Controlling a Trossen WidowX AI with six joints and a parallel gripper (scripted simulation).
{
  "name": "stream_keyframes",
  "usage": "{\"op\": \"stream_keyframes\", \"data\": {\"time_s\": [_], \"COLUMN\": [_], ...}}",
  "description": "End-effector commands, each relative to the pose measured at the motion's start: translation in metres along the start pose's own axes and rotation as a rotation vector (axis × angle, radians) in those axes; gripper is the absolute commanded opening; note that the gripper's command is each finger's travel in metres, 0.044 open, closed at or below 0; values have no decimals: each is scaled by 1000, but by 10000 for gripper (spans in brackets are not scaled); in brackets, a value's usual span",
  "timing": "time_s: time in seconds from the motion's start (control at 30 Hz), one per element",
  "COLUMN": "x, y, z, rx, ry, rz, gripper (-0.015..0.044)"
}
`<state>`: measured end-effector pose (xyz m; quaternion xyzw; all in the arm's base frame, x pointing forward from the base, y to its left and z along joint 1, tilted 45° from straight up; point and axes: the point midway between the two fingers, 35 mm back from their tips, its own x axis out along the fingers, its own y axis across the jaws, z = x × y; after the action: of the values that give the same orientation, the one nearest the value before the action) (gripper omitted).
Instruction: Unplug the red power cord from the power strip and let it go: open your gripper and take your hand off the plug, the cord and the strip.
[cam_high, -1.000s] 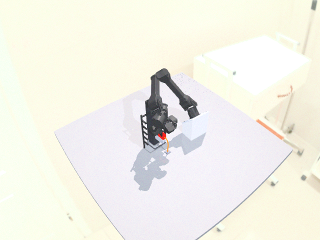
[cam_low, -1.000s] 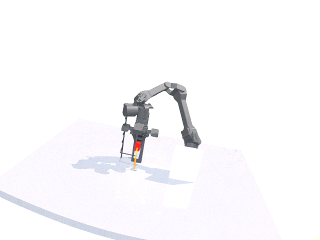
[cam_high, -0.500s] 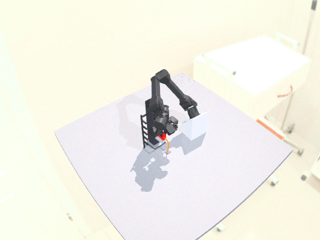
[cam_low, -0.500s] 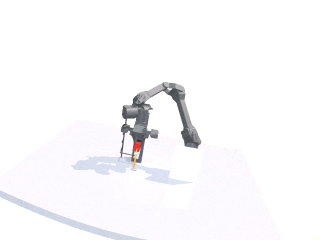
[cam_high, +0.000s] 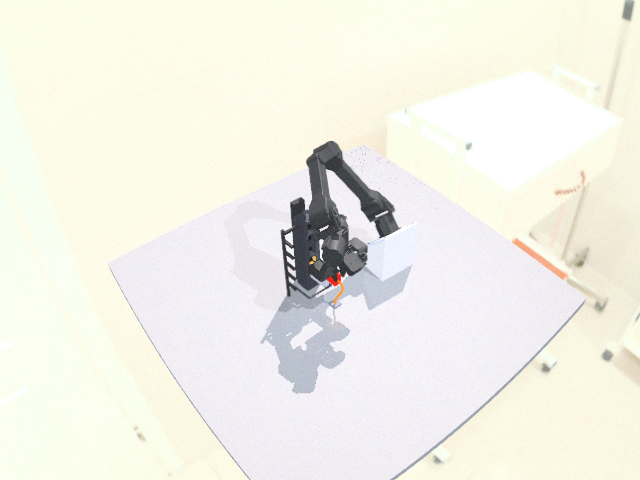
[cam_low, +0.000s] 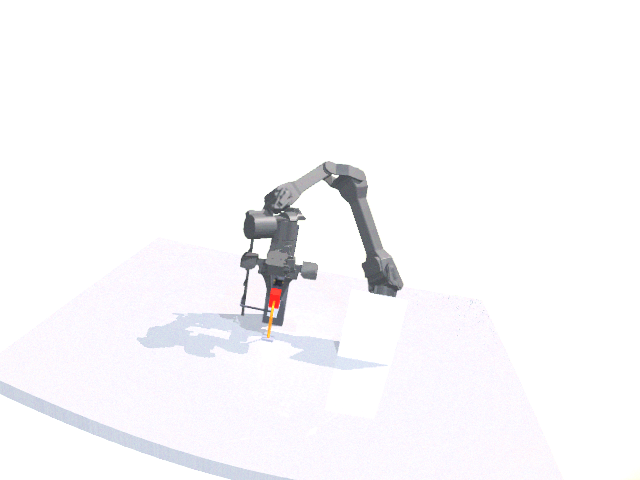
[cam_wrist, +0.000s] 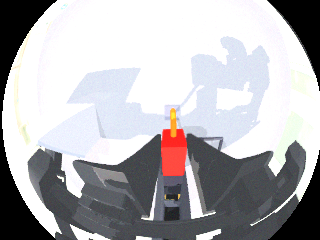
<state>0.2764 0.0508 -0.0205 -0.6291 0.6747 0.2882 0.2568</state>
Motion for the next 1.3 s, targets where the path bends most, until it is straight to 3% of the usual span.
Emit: {"op": "stream_keyframes", "data": {"time_s": [0.0, 0.4, 0.53, 0.7, 1.27], "x": [-5, 0, -5, -13, -13], "y": [-2, 0, -1, 0, 0], "z": [7, 0, 21, 60, 60], "rx": [7, 6, 6, 6, 6], "ry": [-9, -6, -9, -10, -10], "rz": [-14, -14, -15, -15, -15], "gripper": [26, 341, 440, 440, 440]}}
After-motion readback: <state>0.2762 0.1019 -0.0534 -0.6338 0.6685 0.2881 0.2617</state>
